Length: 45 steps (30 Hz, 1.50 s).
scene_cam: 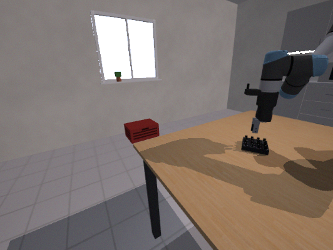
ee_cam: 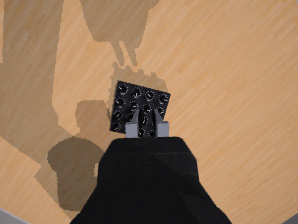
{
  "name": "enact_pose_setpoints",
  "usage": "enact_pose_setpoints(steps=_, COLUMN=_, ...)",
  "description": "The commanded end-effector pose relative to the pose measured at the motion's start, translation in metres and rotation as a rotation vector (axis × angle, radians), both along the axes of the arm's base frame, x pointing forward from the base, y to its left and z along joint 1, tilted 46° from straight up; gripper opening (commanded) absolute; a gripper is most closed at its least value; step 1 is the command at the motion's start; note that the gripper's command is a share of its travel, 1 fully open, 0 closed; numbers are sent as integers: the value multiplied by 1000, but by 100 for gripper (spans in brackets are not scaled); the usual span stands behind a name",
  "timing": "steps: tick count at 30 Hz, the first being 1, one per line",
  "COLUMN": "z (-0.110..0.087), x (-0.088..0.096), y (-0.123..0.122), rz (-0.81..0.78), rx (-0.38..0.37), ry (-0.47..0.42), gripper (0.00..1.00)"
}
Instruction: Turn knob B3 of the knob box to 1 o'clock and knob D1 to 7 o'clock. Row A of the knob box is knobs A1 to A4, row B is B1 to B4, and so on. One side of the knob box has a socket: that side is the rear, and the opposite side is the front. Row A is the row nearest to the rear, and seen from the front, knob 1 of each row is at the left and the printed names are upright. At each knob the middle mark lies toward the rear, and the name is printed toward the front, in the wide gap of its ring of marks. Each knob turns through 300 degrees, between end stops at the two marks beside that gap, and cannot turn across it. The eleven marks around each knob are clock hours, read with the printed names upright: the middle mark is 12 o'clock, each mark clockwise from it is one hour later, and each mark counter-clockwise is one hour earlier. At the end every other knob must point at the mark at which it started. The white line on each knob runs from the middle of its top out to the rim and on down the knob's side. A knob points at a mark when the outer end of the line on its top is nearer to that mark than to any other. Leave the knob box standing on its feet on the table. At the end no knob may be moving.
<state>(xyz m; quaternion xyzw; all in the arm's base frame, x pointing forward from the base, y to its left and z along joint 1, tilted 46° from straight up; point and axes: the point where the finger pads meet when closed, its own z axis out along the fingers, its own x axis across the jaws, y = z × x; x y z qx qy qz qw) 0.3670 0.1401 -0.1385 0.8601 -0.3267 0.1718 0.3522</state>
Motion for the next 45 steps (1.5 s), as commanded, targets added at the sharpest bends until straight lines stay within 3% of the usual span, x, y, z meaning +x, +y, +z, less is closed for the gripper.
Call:
enact_pose_setpoints(steps=1, z=-4, x=1, y=-4, rz=1, rx=1, ry=-1, gripper=46)
enact_pose_setpoints(steps=17, z=-17, x=2, y=-17, rz=1, rx=1, ry=-1, gripper=46)
enact_pose_setpoints(steps=45, z=-22, x=3, y=-22, rz=1, rx=1, ry=-1, gripper=46)
